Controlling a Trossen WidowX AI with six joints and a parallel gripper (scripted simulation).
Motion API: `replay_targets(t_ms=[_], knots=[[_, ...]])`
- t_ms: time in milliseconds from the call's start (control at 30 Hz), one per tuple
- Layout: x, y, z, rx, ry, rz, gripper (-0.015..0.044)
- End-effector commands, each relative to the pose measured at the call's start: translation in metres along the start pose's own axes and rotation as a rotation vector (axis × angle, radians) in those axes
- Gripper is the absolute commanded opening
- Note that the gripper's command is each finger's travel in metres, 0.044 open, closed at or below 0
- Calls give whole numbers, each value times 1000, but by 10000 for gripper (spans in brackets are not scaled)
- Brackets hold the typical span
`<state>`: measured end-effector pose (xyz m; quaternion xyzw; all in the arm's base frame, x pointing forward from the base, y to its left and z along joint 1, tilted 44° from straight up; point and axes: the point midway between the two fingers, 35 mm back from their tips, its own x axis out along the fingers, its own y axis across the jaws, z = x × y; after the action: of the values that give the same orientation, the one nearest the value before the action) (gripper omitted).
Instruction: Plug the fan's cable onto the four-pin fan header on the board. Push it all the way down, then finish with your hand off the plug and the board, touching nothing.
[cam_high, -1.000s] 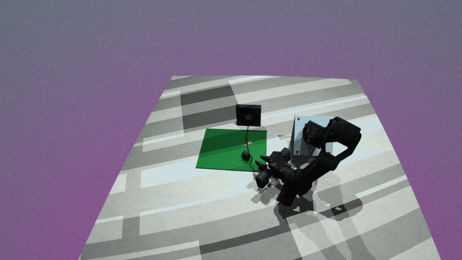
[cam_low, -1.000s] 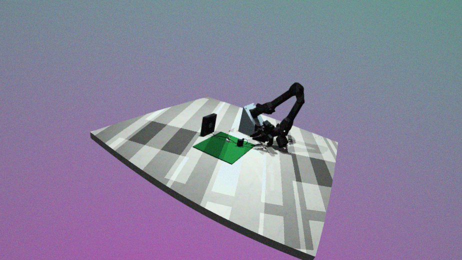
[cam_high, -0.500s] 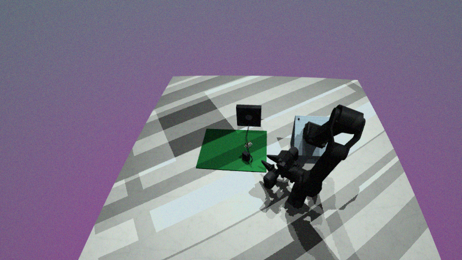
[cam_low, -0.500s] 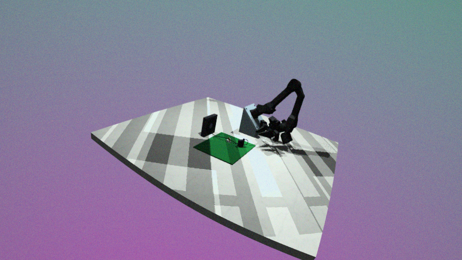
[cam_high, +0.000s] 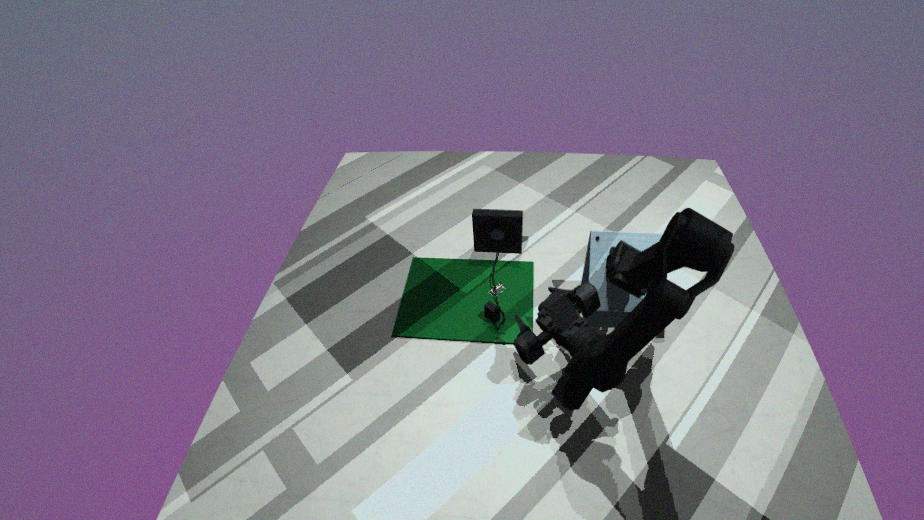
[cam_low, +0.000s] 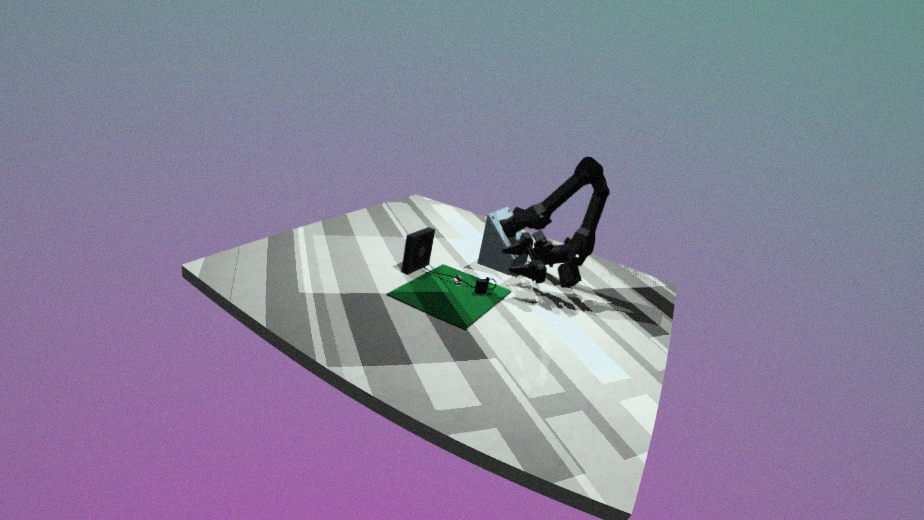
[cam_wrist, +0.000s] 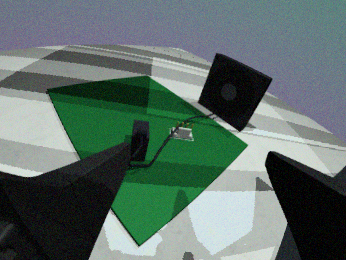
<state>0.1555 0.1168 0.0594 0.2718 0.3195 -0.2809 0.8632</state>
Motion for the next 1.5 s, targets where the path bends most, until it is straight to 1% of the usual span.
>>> replay_targets(t_ms=[0, 400, 767, 1133, 1467], knots=[[4, -5, 0, -46, 40, -68, 440], [15, -21, 1, -162, 200, -246, 440], [18, -31, 1, -242, 389, -353, 440], [18, -37, 1, -294, 600, -394, 440], [15, -37, 2, -316, 796, -369, 440]])
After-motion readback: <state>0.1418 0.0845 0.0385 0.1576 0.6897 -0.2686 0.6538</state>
